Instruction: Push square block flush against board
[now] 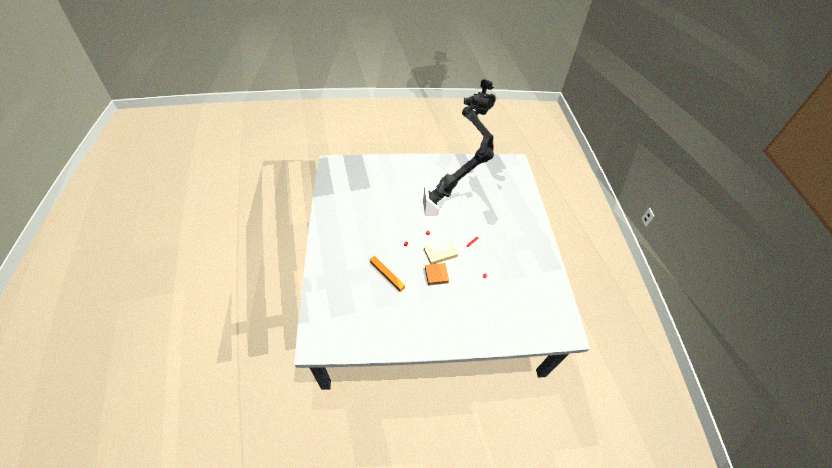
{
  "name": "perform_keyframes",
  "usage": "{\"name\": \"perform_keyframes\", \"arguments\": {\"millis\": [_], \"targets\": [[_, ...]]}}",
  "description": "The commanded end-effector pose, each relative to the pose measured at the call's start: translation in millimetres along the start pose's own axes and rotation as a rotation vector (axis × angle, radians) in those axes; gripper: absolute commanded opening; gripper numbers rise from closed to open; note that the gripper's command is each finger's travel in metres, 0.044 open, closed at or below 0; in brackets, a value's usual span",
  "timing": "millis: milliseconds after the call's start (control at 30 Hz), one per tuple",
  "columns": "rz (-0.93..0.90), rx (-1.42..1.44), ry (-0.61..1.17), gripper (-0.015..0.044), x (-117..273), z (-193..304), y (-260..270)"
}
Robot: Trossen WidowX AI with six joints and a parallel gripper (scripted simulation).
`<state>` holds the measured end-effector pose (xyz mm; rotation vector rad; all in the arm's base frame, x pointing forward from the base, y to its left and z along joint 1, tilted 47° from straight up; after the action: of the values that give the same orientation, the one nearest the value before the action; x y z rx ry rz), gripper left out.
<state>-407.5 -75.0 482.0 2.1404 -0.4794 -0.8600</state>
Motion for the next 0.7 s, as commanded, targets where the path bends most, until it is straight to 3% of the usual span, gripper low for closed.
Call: {"name": "perform_keyframes", "arguments": {"millis": [0, 467, 667], "targets": [[0.0, 0.0, 0.0, 0.0374, 0, 0, 0], [-0.115, 0.096, 0.244, 0.0006, 65, 57, 33], [-0.179, 0.107, 0.337, 0.0, 99, 77, 51]]}}
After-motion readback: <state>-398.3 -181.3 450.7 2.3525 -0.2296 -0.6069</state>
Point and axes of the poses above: the point midway between the two fingers, 35 mm back from their tips, its own x axis back along the fingers, its own y axis across the jaws, z = x × y, the point moved 2 cm from there along x, back along the fingers, and after that the axes turned 6 degrees about -x, right-handed, at the moved point
